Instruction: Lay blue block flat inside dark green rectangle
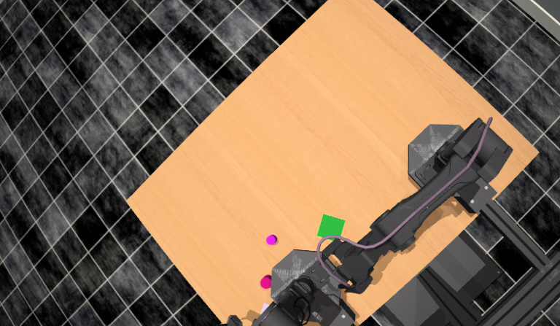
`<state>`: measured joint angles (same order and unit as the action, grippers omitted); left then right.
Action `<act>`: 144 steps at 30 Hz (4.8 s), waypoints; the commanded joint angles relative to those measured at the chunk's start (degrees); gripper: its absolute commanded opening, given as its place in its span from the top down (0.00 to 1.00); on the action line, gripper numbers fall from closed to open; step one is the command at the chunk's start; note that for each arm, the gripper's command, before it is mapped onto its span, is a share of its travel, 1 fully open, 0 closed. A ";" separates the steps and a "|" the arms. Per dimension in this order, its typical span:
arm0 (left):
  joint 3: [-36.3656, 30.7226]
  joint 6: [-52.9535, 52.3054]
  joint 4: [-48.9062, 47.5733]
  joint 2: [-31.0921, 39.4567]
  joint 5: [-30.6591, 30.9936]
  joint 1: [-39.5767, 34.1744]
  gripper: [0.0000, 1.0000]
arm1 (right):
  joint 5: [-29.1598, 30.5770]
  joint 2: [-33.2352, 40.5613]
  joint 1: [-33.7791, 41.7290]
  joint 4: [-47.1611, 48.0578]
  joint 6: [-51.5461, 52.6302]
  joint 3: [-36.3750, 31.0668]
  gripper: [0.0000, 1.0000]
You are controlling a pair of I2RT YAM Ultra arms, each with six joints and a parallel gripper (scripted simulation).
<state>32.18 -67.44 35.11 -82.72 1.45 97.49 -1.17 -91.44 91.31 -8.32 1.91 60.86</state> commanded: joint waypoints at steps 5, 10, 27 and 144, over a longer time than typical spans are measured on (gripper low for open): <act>1.14 -0.56 4.40 1.08 0.76 0.54 0.73 | 1.81 6.98 0.17 -12.98 2.47 0.85 0.00; 1.15 -0.56 4.44 1.10 0.76 0.53 0.73 | 3.03 14.35 0.15 -22.79 3.88 0.08 0.00; 0.54 -0.24 3.77 0.58 0.77 0.20 0.73 | 7.51 51.01 0.00 -62.34 9.15 -3.28 0.00; -2.31 165.11 -10.67 -17.57 -4.71 -164.74 0.73 | 7.42 58.01 0.04 -66.93 9.31 -2.85 0.00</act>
<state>30.74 97.27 25.61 -99.61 -2.44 -67.64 6.15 -33.61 91.33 -75.44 11.14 57.87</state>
